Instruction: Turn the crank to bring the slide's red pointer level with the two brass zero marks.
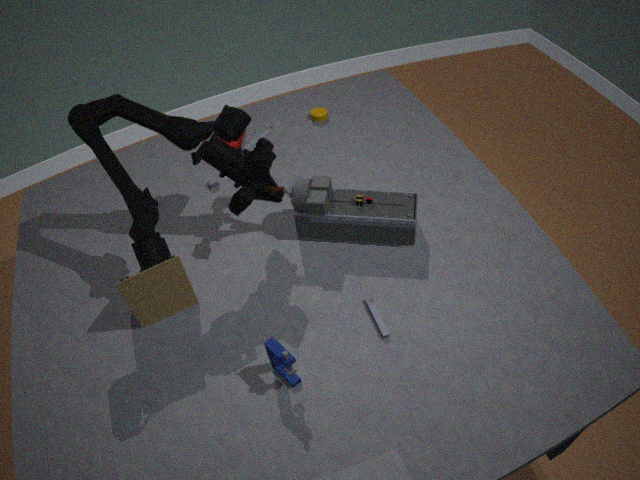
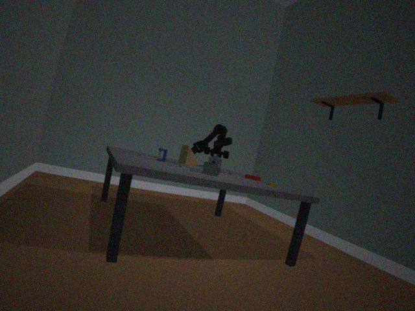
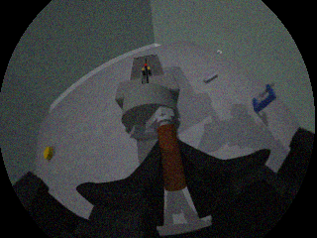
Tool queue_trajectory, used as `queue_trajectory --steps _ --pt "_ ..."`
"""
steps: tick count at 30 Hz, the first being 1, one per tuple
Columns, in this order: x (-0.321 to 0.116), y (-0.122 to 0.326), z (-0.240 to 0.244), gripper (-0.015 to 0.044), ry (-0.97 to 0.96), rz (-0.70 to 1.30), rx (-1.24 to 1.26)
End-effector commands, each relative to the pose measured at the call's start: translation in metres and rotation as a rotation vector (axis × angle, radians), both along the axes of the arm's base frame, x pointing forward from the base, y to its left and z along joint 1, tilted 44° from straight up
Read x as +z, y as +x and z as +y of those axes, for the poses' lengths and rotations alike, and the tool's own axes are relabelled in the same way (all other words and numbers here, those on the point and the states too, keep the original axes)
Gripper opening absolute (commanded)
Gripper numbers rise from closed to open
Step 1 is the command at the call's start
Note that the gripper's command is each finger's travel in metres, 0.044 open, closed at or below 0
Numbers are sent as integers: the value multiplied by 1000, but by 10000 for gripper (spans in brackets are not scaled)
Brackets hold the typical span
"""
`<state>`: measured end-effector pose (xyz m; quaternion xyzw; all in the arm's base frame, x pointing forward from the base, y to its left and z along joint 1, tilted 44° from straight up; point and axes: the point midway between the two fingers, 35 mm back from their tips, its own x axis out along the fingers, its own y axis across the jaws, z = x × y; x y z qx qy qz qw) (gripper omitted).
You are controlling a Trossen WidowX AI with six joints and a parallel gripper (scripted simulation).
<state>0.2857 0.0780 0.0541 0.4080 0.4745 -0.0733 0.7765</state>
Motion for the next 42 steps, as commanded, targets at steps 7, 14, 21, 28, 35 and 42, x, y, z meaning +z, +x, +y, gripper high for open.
queue_trajectory --steps 7,14,21,28,35,42 --pt "0 0 0 0 0 0 -6" --pt "6 3 1 0 0 0 -6" --pt "11 6 2 0 0 -1 -6" --pt "13 7 3 0 0 -1 -6" --pt "14 8 5 0 1 -1 -6" --pt "15 9 6 0 1 -1 -6"
